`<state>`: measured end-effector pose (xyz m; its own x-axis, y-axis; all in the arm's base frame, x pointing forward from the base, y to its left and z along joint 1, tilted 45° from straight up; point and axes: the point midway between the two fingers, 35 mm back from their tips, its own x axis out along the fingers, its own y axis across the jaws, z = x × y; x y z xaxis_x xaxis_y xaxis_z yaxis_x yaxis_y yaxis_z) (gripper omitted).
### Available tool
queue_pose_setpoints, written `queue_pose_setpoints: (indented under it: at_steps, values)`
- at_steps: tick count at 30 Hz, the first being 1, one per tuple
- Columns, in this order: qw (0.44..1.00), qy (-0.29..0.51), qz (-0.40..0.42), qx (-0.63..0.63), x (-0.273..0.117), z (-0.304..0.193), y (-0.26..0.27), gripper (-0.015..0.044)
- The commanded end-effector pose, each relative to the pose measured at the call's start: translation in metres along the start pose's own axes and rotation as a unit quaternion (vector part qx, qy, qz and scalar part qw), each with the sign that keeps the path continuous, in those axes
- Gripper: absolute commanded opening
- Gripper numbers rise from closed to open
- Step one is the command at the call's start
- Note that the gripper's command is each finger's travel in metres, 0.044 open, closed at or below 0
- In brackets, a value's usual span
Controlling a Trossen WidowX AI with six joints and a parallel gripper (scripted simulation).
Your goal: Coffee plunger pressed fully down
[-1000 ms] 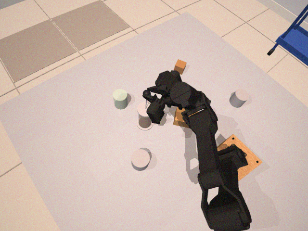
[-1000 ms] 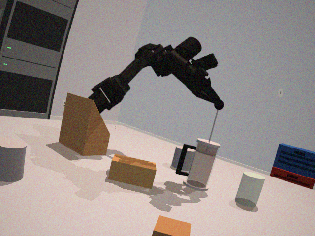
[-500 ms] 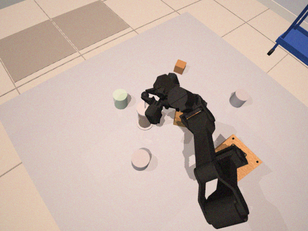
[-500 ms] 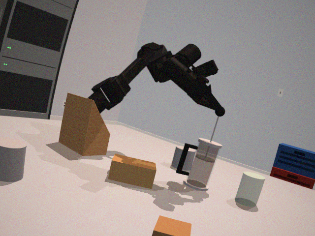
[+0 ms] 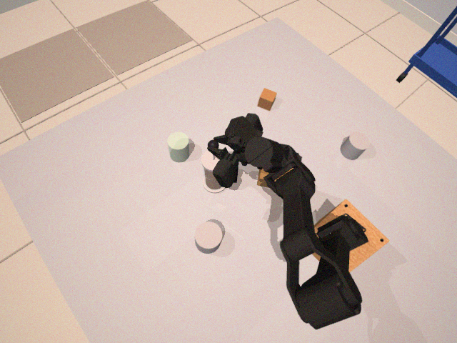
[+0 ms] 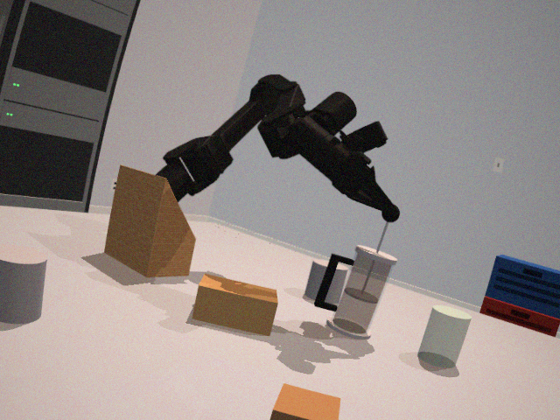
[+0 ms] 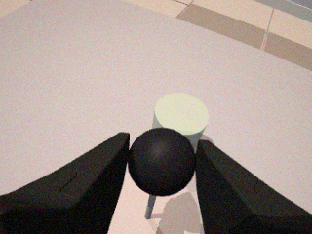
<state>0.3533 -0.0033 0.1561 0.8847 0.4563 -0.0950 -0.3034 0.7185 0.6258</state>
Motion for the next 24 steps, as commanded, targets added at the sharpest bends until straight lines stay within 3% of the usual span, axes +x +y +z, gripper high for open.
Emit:
queue_pose_setpoints:
  at_steps: [1, 24]
  values:
    - [0.999, 0.026, 0.002, 0.02, 0.007, -0.025, -0.001, 0.0111]
    - [0.999, 0.024, 0.003, 0.02, 0.024, -0.032, 0.0, 0.0111]
